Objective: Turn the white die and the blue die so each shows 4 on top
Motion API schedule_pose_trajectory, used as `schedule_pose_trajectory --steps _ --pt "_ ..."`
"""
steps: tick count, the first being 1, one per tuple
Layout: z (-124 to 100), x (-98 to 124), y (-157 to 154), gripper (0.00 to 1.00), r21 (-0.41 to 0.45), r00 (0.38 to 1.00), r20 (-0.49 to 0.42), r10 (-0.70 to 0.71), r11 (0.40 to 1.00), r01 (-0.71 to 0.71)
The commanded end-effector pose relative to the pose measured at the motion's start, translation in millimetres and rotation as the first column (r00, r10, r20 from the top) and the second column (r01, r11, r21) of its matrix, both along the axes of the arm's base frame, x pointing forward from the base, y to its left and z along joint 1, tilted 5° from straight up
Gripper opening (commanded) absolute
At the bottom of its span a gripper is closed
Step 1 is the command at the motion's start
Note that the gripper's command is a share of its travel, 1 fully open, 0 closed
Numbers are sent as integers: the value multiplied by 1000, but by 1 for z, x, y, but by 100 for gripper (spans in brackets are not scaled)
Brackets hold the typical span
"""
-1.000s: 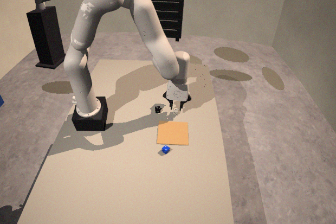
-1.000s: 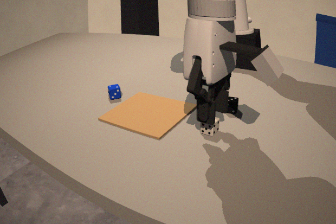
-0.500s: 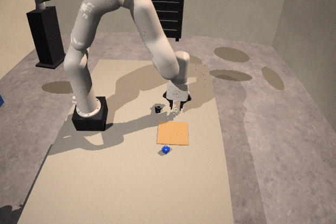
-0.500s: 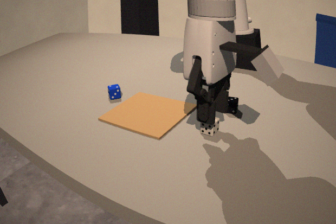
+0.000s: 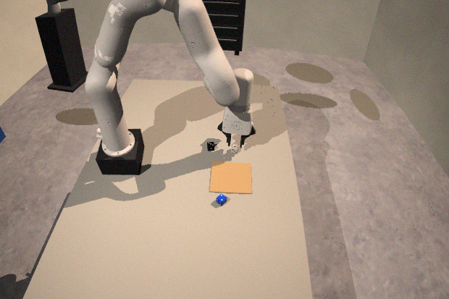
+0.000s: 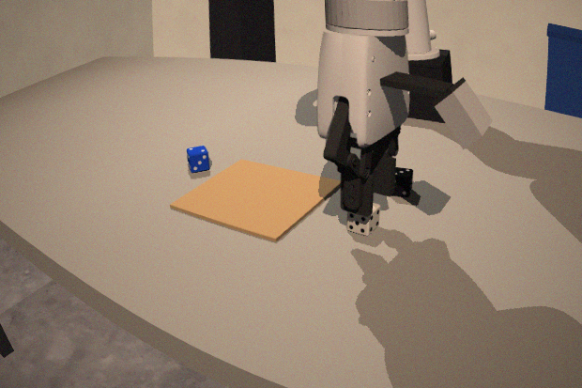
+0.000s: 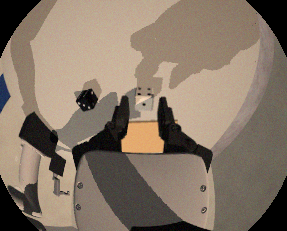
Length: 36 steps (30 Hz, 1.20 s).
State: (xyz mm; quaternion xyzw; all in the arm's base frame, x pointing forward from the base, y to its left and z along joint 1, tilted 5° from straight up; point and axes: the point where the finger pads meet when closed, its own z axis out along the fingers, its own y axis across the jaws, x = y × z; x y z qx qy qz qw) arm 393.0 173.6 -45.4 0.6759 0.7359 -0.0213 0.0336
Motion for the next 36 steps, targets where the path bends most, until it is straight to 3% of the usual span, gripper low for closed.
schedule_pose_trajectory --steps 1,36 --pt "1 1 1 42 2 1000 4 0 1000 0" --pt "-27 2 -1 42 2 1000 4 0 1000 0"
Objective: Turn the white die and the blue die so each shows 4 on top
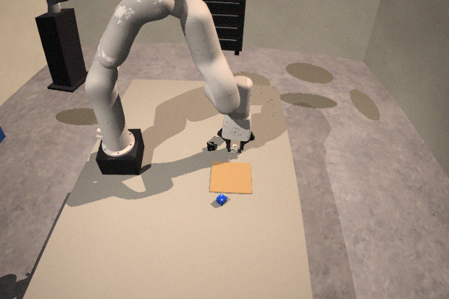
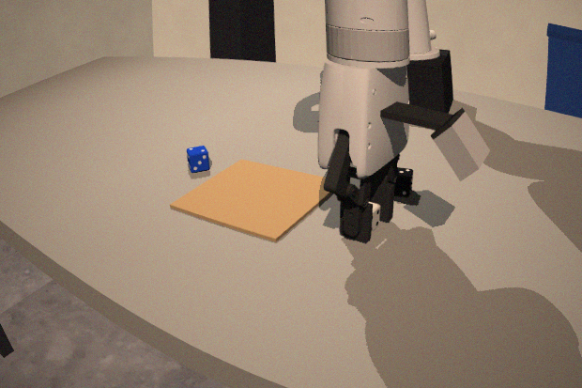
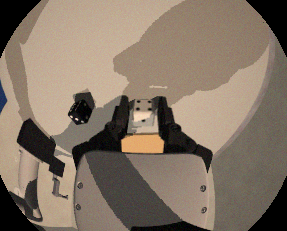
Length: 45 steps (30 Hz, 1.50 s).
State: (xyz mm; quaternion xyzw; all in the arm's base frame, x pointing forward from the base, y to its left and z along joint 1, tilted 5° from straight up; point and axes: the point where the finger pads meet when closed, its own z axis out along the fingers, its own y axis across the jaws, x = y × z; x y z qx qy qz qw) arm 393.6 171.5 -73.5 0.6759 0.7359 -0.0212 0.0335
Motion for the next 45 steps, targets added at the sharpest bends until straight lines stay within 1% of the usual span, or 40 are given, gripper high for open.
schedule_pose_trajectory --steps 1,33,34,45 --pt "1 1 1 42 2 1000 4 0 1000 0" --pt "1 1 1 42 2 1000 4 0 1000 0" --pt "1 1 1 21 2 1000 4 0 1000 0" --pt "1 1 1 21 2 1000 4 0 1000 0"
